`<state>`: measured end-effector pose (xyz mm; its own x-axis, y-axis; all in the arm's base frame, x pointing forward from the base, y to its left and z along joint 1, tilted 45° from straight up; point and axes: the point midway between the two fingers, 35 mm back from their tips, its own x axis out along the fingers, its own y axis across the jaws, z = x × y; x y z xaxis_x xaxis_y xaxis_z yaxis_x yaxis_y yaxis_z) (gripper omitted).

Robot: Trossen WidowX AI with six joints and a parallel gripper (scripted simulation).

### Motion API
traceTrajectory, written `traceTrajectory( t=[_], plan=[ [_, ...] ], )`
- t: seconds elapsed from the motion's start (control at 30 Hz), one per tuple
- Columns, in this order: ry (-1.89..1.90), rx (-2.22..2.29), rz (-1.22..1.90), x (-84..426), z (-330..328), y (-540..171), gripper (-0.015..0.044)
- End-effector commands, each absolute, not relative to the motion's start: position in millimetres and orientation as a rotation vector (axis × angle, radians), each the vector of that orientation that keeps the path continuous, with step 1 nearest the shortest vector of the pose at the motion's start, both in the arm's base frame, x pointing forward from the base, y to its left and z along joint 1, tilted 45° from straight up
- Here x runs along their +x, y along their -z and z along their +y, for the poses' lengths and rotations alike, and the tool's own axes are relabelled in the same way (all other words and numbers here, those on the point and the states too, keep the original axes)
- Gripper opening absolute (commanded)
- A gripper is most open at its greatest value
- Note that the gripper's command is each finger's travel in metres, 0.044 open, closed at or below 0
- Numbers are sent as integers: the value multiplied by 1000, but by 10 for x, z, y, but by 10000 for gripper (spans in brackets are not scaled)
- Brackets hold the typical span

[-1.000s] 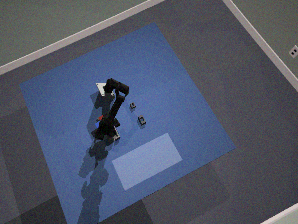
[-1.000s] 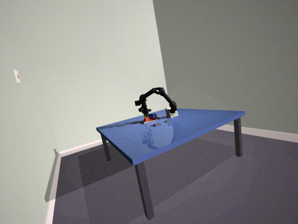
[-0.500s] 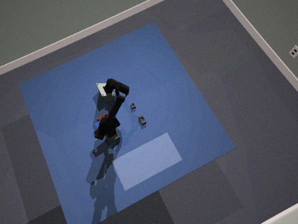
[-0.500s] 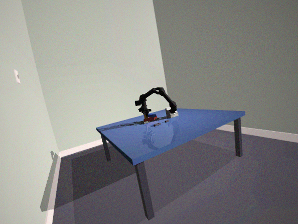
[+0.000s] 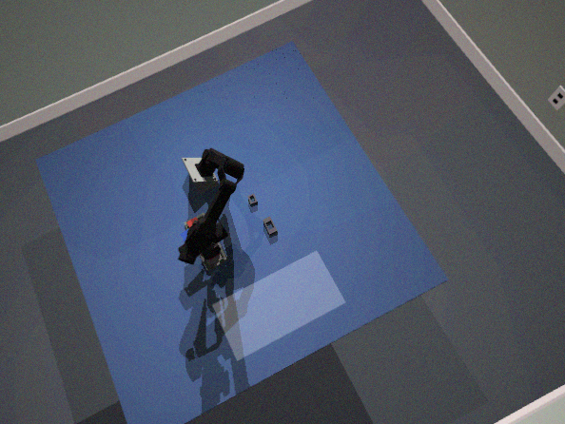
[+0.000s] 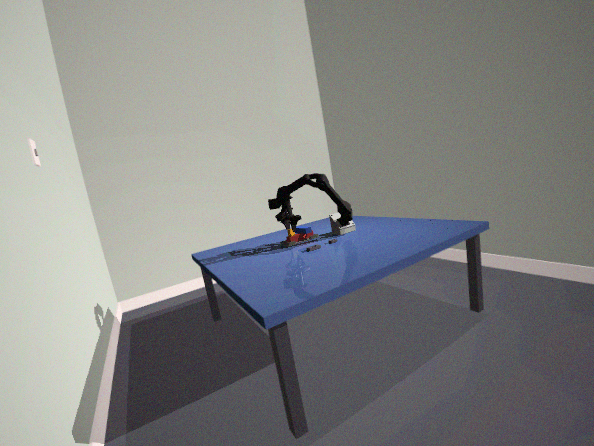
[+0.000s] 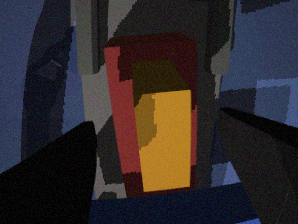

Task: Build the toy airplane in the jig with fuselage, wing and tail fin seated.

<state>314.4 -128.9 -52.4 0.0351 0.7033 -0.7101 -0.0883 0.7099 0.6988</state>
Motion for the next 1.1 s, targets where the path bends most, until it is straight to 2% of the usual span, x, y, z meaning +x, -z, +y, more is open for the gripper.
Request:
traceTrajectory(
  t=[0.0, 0.13, 1.07],
  plan=[
    [-645, 539, 1407, 3146, -1650, 213, 260],
    [-645, 541, 1407, 3099, -1862, -32, 260],
    [-645, 541, 1407, 3154, -1864, -35, 260]
  ],
)
